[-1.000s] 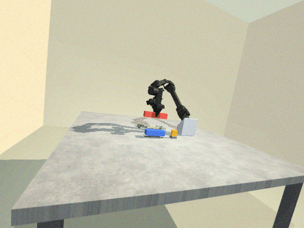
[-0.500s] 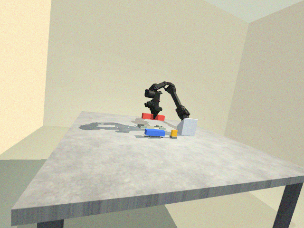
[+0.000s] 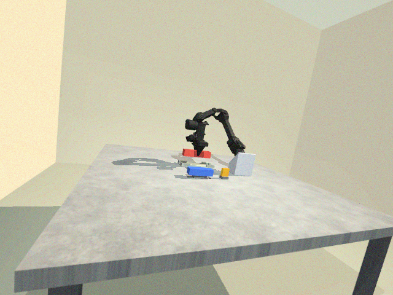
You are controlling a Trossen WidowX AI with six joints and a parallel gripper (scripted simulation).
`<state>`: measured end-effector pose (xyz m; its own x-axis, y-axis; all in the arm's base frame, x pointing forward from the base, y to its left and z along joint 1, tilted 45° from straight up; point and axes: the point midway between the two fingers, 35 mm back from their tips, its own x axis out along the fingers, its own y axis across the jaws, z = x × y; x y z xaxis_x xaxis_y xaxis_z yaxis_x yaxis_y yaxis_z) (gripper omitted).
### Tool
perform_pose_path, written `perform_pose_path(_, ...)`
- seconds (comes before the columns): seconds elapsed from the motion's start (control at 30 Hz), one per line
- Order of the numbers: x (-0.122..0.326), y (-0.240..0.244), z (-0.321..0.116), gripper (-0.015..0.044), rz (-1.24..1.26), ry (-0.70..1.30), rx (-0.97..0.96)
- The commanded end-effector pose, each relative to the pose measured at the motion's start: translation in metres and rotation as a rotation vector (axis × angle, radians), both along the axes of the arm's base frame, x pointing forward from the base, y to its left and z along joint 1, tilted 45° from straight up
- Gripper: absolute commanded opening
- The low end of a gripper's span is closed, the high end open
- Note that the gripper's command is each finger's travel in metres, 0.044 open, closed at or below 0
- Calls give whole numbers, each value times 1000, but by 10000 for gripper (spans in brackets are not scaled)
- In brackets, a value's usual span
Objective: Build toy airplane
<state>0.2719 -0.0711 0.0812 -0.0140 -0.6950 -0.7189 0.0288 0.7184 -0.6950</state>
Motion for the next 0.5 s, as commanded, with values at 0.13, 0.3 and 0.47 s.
perform_pose_path(0.13, -4, -8, 3, 105, 10, 6, -9)
perform_pose_path(0.3, -4, -8, 3, 195, 10, 6, -9)
perform_pose_path(0.47, -4, -8, 3, 195, 10, 6, -9)
